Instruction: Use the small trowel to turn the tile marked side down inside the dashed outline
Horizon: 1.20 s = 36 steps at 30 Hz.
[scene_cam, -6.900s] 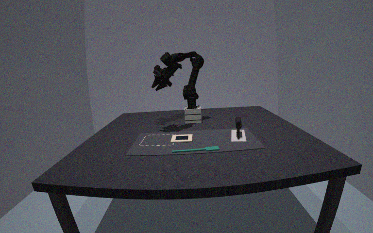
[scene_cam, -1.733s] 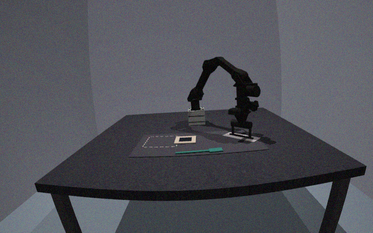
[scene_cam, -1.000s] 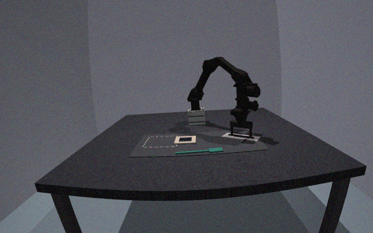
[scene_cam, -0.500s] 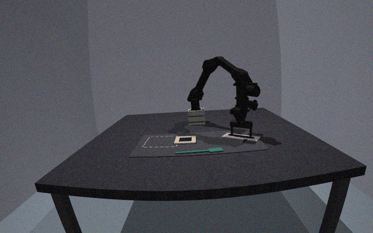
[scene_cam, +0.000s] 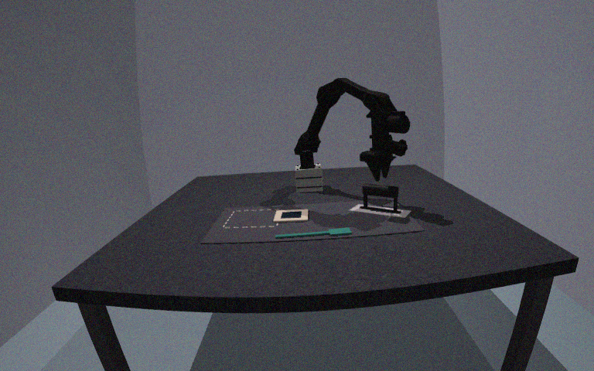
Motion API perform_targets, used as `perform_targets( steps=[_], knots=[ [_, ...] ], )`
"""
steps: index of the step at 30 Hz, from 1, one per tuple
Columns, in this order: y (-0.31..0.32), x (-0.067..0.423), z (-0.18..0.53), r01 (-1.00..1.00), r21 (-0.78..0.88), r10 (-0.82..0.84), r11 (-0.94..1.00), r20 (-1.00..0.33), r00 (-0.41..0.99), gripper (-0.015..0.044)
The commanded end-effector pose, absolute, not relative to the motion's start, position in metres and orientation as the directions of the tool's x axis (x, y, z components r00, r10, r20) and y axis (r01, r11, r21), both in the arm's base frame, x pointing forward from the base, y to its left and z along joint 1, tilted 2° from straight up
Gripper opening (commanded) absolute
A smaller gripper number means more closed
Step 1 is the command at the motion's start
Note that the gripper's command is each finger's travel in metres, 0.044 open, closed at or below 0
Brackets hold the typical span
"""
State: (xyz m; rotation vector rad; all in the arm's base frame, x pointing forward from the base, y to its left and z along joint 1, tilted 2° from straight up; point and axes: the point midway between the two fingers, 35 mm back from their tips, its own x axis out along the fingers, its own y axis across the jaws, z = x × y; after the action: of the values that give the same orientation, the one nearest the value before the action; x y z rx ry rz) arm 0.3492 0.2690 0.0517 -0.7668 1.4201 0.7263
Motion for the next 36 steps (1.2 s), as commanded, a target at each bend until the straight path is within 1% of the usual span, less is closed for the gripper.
perform_targets(
  steps=[1, 10, 19, 27, 36],
  knots=[
    [0.2687, 0.3491, 0.0516, -0.742, -0.03, -0.016, 0.67, -1.0, 0.026, 0.027],
    [0.2683, 0.3491, 0.0517, -0.499, -0.027, -0.016, 0.866, -1.0, 0.026, 0.027],
    [0.2679, 0.3491, 0.0519, -0.209, -0.021, -0.016, 0.978, -1.0, 0.026, 0.027],
    [0.2676, 0.3491, 0.052, 0.067, -0.015, -0.017, 0.998, -1.0, 0.025, 0.027],
    [0.2672, 0.349, 0.0521, 0.371, -0.006, -0.017, 0.929, -1.0, 0.025, 0.027]
  ],
)
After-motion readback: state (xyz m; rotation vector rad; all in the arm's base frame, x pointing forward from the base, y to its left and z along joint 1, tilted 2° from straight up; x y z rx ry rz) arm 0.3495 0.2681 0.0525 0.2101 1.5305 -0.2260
